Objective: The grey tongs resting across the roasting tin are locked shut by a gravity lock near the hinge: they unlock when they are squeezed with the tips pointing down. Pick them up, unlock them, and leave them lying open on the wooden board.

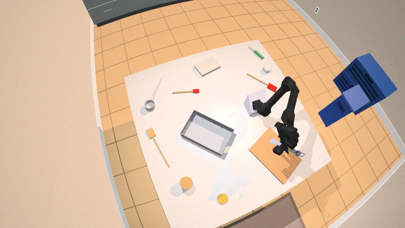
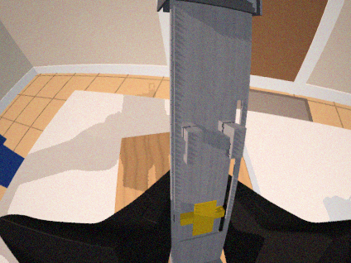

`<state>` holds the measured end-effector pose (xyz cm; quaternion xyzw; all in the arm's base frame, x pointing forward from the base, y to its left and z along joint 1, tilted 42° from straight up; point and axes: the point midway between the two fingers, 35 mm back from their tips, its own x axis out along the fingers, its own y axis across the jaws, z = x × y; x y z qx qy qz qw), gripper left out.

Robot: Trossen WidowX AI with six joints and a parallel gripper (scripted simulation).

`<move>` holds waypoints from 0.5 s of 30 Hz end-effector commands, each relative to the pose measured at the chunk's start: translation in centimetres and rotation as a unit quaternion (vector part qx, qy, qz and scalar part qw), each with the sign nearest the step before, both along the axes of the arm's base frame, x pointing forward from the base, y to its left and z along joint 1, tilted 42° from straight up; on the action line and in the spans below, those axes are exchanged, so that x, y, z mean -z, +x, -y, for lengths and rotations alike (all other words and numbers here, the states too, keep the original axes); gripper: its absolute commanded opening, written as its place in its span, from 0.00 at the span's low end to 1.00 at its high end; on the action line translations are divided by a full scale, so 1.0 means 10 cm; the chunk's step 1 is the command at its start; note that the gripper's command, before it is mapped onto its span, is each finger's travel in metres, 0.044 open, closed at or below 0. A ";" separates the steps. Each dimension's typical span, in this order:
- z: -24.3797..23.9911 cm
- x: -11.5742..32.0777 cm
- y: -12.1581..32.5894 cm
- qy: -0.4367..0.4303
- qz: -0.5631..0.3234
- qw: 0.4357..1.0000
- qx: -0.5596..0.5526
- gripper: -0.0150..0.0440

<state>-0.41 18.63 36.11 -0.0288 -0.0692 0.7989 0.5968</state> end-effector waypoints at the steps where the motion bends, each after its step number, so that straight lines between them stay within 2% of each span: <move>1: 0.07 0.03 -0.04 0.019 0.019 1.000 -0.010 0.00; 15: 0.16 0.16 -0.09 0.040 0.058 0.997 -0.025 0.00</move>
